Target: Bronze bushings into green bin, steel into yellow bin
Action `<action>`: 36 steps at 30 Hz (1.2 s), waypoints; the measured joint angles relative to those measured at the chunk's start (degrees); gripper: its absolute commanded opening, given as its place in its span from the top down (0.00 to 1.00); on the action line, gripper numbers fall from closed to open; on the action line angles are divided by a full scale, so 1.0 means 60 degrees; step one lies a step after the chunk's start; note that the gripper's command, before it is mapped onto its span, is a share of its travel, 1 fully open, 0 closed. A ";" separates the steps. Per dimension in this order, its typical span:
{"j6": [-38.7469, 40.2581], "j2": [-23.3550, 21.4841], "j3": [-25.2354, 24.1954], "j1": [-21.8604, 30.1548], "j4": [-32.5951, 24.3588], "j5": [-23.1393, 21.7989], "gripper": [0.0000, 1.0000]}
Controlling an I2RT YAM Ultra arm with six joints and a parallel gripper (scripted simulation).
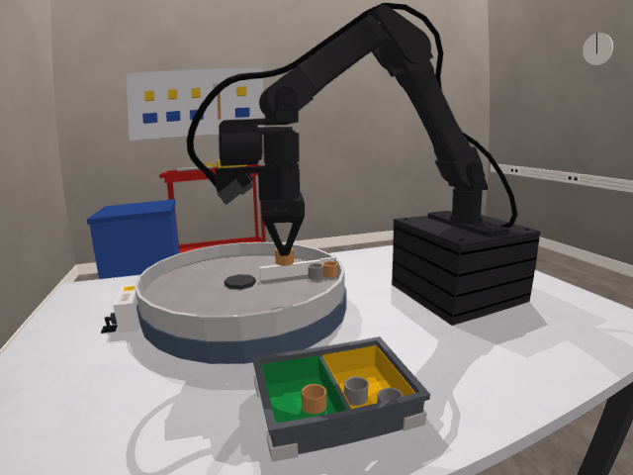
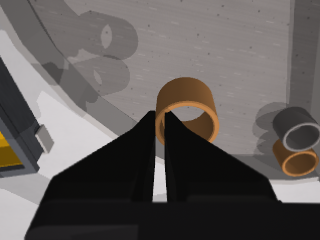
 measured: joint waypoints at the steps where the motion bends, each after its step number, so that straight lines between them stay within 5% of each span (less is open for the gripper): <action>1: -0.0350 0.0095 0.0160 0.0095 -0.0051 0.0000 1.00; 36: -1.2896 0.3286 0.5533 0.3045 -0.2102 0.0047 1.00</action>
